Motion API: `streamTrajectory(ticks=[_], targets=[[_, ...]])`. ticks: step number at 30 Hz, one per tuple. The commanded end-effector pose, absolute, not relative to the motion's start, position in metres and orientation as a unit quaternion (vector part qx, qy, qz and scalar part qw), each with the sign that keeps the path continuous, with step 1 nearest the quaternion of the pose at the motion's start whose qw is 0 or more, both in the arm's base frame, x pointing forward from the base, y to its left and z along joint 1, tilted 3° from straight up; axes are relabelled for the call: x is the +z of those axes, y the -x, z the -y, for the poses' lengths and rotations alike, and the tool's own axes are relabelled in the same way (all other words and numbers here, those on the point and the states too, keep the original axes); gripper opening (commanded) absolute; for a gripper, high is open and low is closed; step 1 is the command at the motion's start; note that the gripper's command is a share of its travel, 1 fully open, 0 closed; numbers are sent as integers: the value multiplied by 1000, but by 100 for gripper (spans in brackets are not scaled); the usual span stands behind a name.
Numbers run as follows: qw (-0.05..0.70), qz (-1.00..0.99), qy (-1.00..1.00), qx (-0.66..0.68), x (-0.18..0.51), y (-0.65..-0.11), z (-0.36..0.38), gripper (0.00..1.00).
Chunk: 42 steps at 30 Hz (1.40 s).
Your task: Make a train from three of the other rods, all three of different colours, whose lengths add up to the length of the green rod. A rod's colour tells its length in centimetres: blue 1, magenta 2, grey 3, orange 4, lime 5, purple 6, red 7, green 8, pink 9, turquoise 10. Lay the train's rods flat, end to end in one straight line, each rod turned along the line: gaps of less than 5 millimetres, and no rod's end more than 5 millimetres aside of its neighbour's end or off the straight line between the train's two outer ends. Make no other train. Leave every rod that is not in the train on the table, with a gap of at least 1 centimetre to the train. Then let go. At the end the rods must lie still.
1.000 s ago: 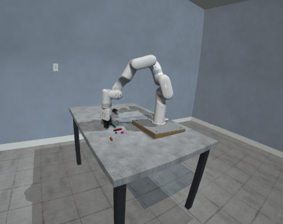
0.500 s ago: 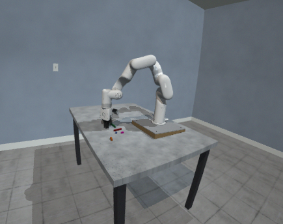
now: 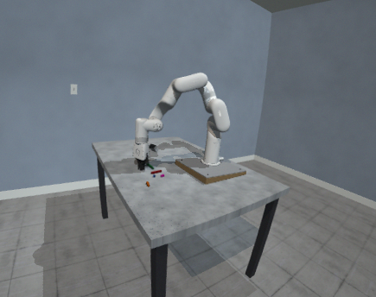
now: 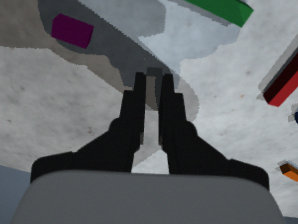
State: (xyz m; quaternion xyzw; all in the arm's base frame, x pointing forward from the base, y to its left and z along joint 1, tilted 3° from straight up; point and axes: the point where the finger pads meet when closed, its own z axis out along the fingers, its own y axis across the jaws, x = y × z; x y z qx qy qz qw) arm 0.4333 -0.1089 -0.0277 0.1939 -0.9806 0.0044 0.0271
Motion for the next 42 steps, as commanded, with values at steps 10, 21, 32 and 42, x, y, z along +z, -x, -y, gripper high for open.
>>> streamTrajectory(ticks=[10, 21, 32, 42], targets=[[25, 981, -194, 5, 9, -437, 109, 4], [25, 981, -194, 5, 72, -440, 107, 4], [25, 981, -194, 5, 74, -440, 107, 4], [25, 992, -123, 7, 73, -440, 91, 4]])
